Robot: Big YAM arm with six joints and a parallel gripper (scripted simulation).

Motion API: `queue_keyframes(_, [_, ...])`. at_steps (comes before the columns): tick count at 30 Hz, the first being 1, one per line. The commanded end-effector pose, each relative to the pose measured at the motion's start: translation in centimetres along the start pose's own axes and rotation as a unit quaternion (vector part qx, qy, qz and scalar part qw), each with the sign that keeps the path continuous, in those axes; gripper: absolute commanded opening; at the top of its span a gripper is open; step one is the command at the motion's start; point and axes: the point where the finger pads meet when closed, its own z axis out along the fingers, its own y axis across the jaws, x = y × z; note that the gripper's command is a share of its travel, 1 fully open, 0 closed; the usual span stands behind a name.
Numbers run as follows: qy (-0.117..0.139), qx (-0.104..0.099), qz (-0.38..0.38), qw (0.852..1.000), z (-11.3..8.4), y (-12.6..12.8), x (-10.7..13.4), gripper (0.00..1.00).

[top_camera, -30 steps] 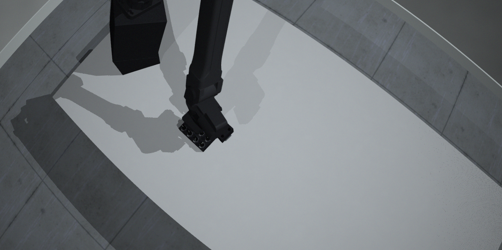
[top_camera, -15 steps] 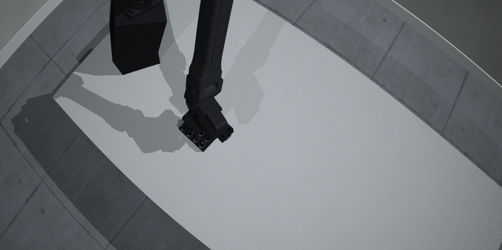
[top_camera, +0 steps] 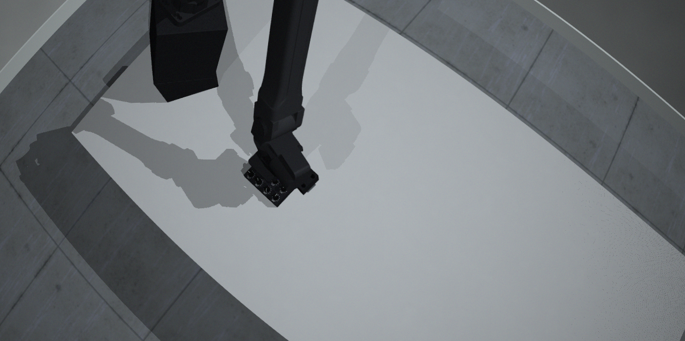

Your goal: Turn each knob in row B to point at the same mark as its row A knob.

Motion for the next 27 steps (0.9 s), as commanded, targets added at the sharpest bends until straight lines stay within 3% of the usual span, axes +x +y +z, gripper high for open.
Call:
queue_keyframes(1, [-0.005,0.004,0.001,1.000,-0.04,-0.79,-0.45,0.18])
queue_keyframes(27, [-0.010,0.004,-0.003,1.000,0.55,-0.30,-1.09,0.18])
